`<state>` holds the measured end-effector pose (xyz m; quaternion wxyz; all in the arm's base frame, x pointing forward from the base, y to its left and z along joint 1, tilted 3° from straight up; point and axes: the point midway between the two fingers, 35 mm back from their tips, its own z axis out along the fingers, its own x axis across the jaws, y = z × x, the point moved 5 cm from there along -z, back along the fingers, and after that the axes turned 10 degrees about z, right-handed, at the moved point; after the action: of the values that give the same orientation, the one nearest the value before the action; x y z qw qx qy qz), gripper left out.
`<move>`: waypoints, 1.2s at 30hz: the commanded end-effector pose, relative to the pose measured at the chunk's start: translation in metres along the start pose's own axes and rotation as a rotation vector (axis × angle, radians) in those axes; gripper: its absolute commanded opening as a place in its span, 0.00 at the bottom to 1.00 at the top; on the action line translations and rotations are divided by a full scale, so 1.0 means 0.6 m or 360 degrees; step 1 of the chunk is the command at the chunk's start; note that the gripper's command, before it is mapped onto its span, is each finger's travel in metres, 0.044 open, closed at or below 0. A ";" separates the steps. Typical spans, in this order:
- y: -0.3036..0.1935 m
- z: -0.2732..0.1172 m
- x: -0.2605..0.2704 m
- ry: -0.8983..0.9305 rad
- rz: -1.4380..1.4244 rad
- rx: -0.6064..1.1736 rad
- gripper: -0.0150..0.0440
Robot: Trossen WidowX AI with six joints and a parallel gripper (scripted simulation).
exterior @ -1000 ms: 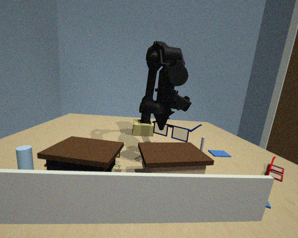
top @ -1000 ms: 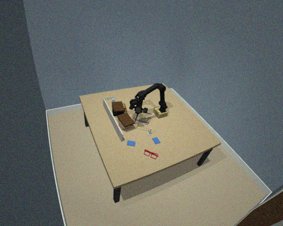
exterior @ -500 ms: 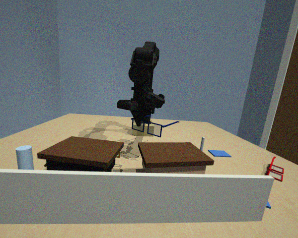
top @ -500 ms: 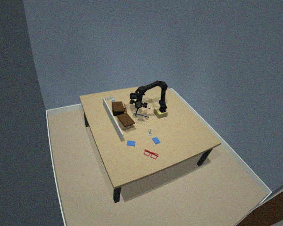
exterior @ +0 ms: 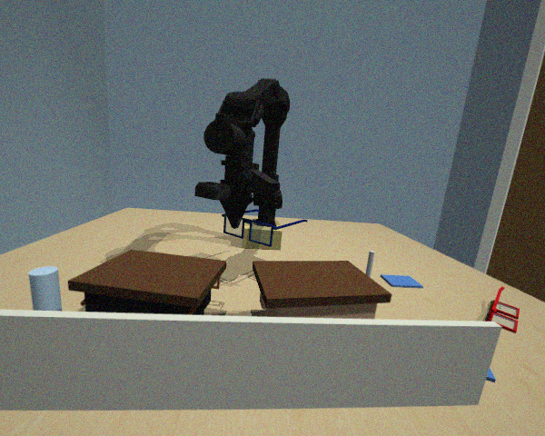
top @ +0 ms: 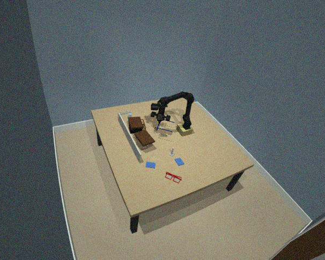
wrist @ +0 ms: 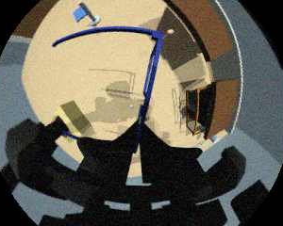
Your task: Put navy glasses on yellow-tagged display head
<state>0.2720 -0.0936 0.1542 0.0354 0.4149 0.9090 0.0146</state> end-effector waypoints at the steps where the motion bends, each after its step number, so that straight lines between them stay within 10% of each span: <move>1: -0.001 0.008 0.001 0.0010 -0.0011 -0.0005 0.25; 36: 0.003 0.071 -0.004 0.0010 -0.0011 -0.0005 0.25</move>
<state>0.2786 -0.0952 0.1163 0.0362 0.4133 0.9098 0.0149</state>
